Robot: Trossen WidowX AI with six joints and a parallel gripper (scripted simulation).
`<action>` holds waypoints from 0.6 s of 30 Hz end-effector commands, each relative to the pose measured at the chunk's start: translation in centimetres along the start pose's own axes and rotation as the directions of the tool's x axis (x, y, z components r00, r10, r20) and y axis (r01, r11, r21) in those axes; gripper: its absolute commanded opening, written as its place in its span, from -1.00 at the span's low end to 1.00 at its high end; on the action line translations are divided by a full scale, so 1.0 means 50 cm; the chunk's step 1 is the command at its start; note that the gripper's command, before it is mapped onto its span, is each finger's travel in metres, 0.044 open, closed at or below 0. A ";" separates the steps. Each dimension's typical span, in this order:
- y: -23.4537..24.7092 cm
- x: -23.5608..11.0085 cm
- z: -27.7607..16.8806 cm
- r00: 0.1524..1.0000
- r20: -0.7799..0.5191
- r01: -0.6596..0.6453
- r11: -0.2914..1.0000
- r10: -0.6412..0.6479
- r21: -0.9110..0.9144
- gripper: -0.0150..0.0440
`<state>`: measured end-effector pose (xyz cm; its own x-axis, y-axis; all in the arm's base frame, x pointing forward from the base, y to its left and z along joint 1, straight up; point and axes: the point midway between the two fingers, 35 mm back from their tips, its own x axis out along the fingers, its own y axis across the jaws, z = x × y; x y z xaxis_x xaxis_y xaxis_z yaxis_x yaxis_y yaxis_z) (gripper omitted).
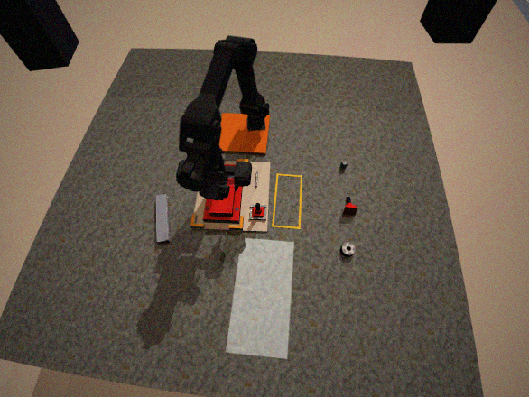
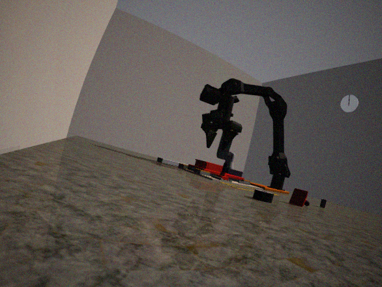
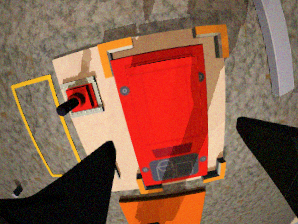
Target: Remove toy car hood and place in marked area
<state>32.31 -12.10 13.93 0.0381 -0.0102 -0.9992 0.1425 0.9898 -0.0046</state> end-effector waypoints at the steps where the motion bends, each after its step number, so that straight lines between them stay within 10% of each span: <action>1: -0.009 0.001 -0.002 1.000 -0.012 0.010 1.000 -0.010 -0.012 1.00; 18: -0.009 0.023 -0.001 1.000 -0.012 0.010 1.000 -0.010 -0.012 1.00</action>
<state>32.33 -12.49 13.05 0.0296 -0.0144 -0.9995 0.1344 0.9909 -0.0103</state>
